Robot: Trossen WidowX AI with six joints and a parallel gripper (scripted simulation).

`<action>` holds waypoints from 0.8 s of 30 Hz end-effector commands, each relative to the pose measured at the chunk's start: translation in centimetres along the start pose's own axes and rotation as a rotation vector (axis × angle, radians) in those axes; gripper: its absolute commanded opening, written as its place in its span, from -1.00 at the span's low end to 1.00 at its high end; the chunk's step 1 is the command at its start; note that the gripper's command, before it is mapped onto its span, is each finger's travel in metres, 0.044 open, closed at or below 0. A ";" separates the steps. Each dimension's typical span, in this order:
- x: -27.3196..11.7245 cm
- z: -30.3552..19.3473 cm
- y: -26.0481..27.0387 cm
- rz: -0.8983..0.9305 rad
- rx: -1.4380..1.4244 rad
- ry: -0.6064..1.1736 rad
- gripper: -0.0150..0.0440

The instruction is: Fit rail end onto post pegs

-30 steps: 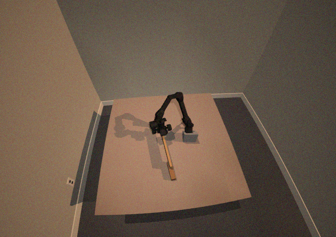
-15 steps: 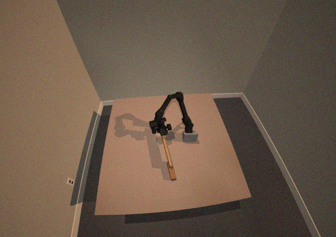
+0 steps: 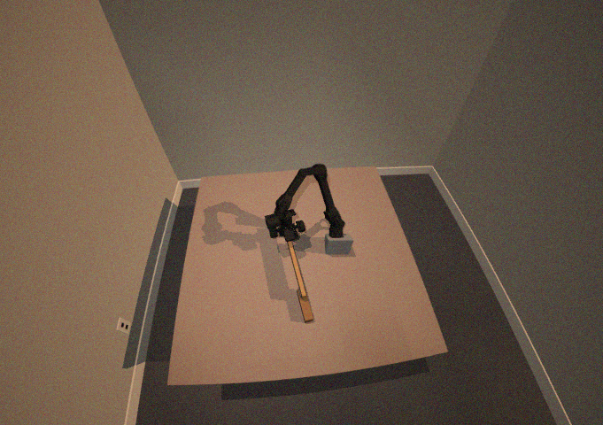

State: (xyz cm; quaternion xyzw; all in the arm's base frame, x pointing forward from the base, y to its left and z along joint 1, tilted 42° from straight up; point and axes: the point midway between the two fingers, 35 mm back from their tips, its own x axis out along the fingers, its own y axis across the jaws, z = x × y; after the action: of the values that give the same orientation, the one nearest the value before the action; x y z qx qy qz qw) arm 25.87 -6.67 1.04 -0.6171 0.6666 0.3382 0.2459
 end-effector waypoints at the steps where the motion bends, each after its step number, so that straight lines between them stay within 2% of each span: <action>1: -0.2 -0.3 -0.3 -0.007 0.000 0.000 -0.49; 24: -0.2 -1.0 -0.3 -0.007 0.000 0.000 -0.49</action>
State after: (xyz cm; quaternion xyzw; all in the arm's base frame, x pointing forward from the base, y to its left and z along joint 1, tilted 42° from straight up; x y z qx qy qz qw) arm 25.97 -7.23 1.51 -0.6171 0.6666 0.3383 0.2457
